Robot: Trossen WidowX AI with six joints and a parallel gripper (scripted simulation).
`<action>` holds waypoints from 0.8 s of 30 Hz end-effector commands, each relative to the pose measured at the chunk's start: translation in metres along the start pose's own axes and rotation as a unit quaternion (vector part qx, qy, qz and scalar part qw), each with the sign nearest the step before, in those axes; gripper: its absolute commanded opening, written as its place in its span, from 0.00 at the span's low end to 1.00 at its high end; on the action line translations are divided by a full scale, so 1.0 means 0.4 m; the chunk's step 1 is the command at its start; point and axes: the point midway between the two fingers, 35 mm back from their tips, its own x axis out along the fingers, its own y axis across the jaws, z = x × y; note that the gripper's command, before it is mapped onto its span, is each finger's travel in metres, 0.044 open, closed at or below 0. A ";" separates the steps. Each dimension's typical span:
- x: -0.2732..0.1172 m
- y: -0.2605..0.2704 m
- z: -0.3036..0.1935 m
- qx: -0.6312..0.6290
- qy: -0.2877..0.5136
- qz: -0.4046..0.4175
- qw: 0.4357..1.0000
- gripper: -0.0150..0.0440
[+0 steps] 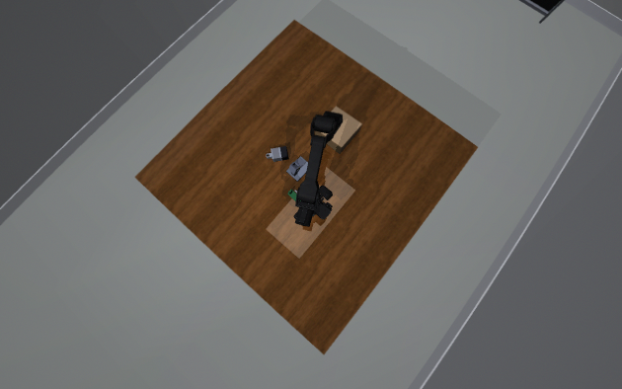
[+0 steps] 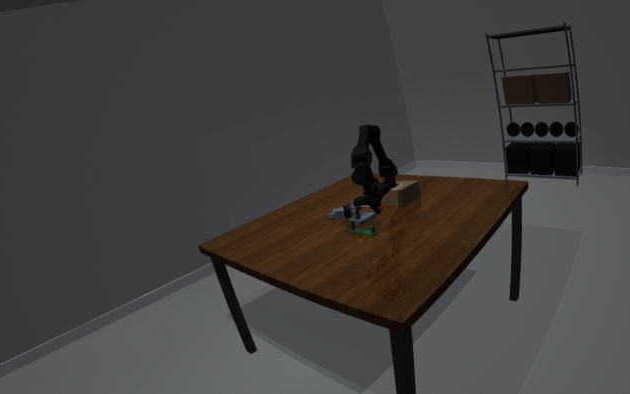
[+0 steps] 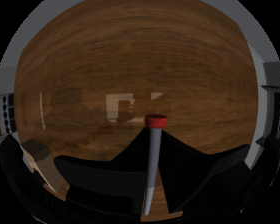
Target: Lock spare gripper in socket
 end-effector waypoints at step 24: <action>0.072 -0.030 0.001 -0.004 -0.003 -0.006 1.000 0.25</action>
